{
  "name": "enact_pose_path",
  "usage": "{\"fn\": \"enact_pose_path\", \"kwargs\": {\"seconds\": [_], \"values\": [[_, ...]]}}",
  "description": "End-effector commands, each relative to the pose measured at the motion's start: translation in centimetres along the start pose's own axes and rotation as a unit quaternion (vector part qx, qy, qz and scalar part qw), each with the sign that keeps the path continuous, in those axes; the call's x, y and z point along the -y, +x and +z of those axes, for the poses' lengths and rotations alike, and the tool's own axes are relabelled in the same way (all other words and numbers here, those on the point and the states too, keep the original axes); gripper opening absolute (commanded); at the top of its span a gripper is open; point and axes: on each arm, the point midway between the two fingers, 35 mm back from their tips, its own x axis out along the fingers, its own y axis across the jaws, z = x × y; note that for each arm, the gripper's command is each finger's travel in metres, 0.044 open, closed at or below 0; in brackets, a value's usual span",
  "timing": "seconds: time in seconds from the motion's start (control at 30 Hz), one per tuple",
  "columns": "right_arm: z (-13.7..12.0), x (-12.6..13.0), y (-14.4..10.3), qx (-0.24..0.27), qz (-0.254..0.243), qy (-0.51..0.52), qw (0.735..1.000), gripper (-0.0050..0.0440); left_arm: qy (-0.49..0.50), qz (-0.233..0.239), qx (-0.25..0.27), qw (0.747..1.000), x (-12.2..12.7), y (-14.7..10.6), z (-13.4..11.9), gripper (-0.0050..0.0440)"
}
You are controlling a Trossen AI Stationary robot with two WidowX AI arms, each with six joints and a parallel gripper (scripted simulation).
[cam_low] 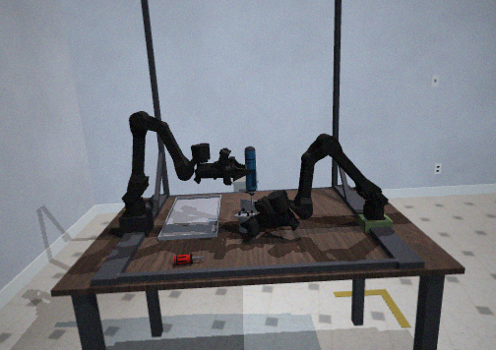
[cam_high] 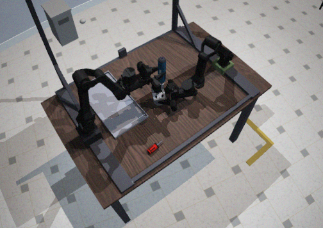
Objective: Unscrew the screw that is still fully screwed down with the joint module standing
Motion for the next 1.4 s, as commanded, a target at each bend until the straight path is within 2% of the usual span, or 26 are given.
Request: {"fn": "enact_pose_path", "kwargs": {"seconds": [0.0, 0.37, 0.53, 0.93, 1.37], "values": [[1.7, 0.0, 0.1, 0.025, 0.001, 0.0, 1.0, 0.016, 0.009, 0.003, 0.009, 1.0, -0.3, -0.1, 1.0, 0.0243], [2.0, 0.0, 0.2, 0.018, 0.0, 0.0, 1.0, 0.016, 0.009, 0.003, 0.009, 1.0, -0.3, -0.1, 1.0, 0.0243], [0.6, 0.0, -0.3, 0.014, 0.0, -0.001, 1.0, 0.016, 0.009, 0.003, 0.009, 1.0, -0.3, -0.1, 1.0, 0.0243], [0.0, -0.1, -0.1, 0.028, 0.0, -0.001, 1.0, 0.016, 0.009, 0.003, 0.009, 1.0, -0.3, -0.1, 1.0, 0.0243], [-1.7, 0.0, -0.4, 0.026, 0.0, -0.001, 1.0, 0.016, 0.009, 0.003, 0.009, 1.0, -0.3, -0.1, 1.0, 0.0243]]}}
